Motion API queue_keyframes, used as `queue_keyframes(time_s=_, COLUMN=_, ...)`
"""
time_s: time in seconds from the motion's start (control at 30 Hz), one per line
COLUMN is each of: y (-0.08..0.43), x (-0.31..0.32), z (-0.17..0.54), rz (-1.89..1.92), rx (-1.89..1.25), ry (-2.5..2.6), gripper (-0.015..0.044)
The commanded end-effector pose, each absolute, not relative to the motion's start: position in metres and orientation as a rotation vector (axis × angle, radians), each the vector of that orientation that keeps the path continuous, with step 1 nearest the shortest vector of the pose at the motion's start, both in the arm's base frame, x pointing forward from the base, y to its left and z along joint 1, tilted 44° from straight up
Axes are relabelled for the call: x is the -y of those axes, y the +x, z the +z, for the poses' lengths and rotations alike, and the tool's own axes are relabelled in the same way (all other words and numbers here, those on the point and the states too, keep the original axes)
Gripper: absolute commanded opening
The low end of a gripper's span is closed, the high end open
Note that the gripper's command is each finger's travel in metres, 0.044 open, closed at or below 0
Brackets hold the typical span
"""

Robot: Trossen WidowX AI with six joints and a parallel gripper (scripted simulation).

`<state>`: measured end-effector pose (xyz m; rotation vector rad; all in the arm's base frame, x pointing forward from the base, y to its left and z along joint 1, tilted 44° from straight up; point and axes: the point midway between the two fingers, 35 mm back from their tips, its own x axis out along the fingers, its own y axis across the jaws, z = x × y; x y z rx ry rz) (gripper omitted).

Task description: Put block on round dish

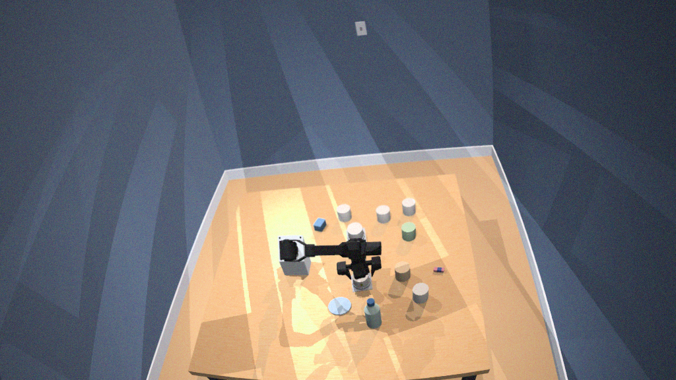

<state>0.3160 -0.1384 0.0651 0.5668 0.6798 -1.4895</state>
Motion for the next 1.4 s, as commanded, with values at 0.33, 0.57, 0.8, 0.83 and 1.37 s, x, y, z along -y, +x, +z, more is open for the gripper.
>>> queue_keyframes(time_s=0.33, y=0.312, x=0.153, z=0.05, rz=-1.492, rx=-0.688, ry=0.557, gripper=0.044)
queue_keyframes(time_s=0.57, y=0.312, x=0.153, z=0.05, rz=-1.492, rx=-0.688, ry=0.557, gripper=0.0335)
queue_keyframes(time_s=0.8, y=0.312, x=0.152, z=0.05, rz=-1.492, rx=-0.688, ry=0.557, gripper=0.0249)
queue_keyframes(time_s=0.83, y=0.312, x=0.152, z=0.05, rz=-1.491, rx=-0.688, ry=0.557, gripper=0.0222)
queue_keyframes(time_s=1.37, y=0.316, x=0.139, z=0.062, rz=-1.489, rx=-0.691, ry=0.562, gripper=0.0)
